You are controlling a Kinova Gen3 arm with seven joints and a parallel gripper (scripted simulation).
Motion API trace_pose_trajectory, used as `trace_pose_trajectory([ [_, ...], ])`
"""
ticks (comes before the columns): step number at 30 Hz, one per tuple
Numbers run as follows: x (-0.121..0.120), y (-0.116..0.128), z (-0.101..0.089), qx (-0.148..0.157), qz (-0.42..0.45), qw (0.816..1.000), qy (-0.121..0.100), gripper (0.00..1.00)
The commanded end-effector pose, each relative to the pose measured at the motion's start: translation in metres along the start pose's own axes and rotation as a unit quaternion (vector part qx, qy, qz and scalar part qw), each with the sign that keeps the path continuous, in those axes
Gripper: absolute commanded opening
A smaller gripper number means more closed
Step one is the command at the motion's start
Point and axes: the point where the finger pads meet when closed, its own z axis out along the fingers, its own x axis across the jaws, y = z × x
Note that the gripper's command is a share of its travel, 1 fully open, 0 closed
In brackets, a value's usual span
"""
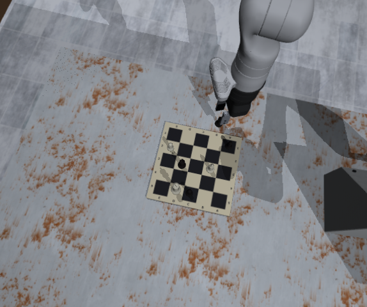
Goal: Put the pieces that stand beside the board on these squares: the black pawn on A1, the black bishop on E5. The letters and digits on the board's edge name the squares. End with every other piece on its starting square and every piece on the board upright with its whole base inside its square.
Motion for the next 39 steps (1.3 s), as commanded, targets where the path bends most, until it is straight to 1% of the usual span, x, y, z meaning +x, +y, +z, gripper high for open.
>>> trace_pose_trajectory([
  [1, 0.000, 0.000, 0.000, 0.001, 0.000, 1.000, 0.000, 0.73],
  [7, 0.000, 0.000, 0.007, 0.001, 0.000, 1.000, 0.000, 0.73],
  [15, 0.000, 0.000, 0.025, 0.001, 0.000, 1.000, 0.000, 0.73],
  [17, 0.000, 0.000, 0.025, 0.001, 0.000, 1.000, 0.000, 0.73],
  [23, 0.000, 0.000, 0.035, 0.001, 0.000, 1.000, 0.000, 0.73],
  [39, 0.000, 0.000, 0.037, 0.001, 0.000, 1.000, 0.000, 0.73],
])
